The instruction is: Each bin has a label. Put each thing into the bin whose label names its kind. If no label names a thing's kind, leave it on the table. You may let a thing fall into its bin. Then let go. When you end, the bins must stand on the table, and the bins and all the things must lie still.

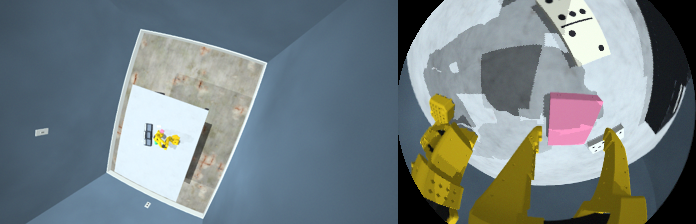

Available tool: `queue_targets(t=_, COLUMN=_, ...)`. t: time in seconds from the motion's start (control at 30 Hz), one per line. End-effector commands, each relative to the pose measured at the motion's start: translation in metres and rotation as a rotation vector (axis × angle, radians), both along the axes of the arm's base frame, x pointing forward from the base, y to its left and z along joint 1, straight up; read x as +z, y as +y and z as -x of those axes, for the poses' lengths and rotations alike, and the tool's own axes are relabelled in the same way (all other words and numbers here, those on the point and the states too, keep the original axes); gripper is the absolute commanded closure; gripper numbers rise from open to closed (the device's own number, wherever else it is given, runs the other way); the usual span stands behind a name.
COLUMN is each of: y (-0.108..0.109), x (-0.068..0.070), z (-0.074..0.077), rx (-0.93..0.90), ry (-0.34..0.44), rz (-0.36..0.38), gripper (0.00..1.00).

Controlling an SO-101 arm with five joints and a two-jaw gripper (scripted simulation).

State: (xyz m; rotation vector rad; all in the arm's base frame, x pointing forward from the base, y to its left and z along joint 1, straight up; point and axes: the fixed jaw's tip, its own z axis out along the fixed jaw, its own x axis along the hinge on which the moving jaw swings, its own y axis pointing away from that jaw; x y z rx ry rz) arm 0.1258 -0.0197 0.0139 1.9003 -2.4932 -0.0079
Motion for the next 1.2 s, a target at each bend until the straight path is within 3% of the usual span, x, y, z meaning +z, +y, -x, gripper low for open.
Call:
queue_targets(t=0.0, y=-0.0013, x=-0.0013, z=-0.0036, rx=0.0, ry=-0.027, rz=0.003, gripper=0.65)
queue_targets(t=1.17, y=-0.0011, x=-0.0057, z=-0.003, rx=0.0, ry=-0.019, rz=0.002, gripper=0.67)
